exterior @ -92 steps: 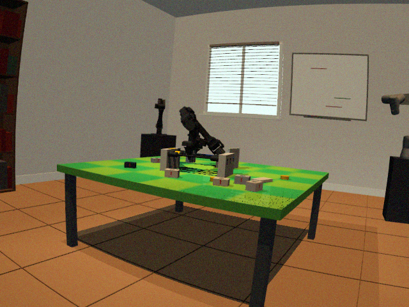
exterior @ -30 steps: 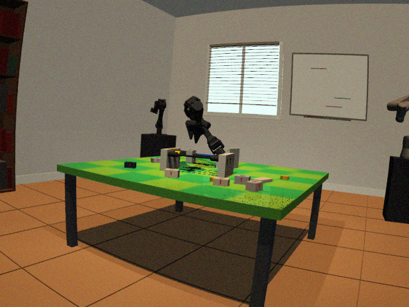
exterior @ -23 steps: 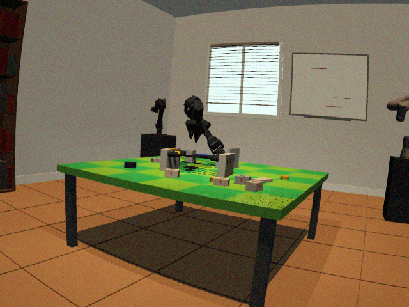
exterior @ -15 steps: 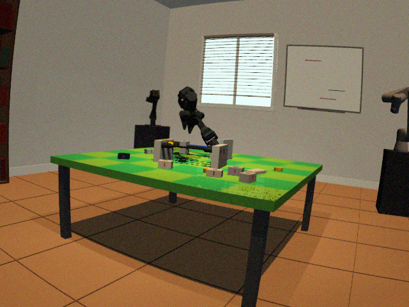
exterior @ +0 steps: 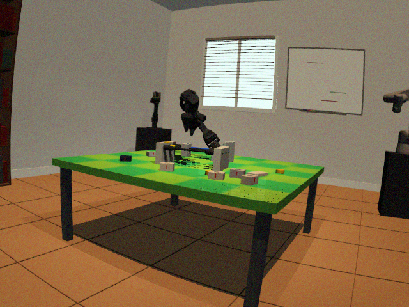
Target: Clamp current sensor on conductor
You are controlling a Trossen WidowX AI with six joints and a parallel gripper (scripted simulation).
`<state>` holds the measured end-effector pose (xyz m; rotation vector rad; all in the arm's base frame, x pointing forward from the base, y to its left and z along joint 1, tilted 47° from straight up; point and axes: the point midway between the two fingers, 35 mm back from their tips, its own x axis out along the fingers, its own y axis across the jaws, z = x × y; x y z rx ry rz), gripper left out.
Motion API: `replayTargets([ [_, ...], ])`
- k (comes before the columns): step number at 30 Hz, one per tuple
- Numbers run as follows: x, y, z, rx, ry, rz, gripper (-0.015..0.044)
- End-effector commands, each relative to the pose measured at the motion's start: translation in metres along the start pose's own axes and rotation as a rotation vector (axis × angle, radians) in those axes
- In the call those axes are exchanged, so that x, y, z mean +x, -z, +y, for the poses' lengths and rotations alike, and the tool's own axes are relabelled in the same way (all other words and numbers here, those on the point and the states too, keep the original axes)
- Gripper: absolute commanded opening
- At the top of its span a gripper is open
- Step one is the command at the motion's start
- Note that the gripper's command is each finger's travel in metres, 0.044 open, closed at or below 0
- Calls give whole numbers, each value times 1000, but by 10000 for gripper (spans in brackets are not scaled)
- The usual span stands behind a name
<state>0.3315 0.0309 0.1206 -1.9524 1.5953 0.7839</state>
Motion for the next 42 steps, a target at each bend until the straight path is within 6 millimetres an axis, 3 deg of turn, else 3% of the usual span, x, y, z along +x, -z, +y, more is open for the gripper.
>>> replayTargets([
  [1,0,0,0,7,-1,-4,440],
  [14,1,1,1,9,-5,-11,440],
  [22,26,49,27,426,-86,-489,440],
  [31,13,121,48,859,115,-919,440],
  [42,16,123,47,862,102,-891,440],
])
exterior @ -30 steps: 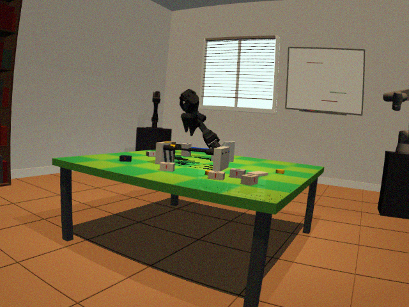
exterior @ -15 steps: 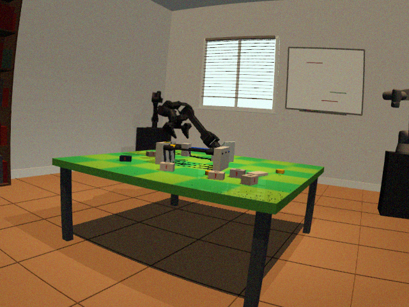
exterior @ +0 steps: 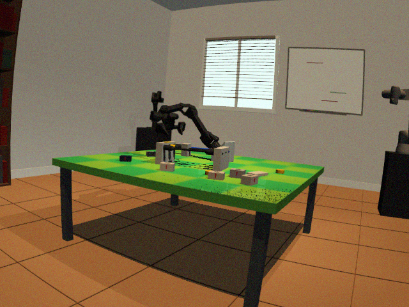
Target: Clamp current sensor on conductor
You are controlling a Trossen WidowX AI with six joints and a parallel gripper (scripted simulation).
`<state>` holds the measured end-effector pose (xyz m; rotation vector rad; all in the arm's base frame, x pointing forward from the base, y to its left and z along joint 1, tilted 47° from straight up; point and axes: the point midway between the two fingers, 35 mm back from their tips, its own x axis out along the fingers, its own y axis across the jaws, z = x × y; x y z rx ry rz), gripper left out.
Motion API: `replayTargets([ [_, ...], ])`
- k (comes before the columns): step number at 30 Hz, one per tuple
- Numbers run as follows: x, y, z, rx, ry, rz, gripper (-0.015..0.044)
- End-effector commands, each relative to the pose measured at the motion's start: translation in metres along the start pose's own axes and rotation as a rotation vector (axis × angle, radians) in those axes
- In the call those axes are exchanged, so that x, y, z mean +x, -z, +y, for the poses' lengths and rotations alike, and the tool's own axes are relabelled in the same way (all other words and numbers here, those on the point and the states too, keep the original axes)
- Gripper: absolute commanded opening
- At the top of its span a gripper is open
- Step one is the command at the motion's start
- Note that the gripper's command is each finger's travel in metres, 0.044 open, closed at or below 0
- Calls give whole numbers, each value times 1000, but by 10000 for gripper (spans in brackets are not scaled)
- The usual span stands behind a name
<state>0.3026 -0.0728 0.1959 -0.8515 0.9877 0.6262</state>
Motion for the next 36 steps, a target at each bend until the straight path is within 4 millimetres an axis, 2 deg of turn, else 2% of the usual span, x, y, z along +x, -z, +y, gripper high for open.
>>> replayTargets([
  [1,0,1,0,2,1,5,440],
  [8,0,1,0,2,1,5,440],
  [11,13,-3,5,-46,-45,83,440],
  [18,62,-28,33,-372,-177,484,440],
  [25,87,-73,55,-808,-120,861,440],
  [27,88,-79,58,-853,-104,894,440],
  [36,88,-79,58,-853,-104,894,440],
])
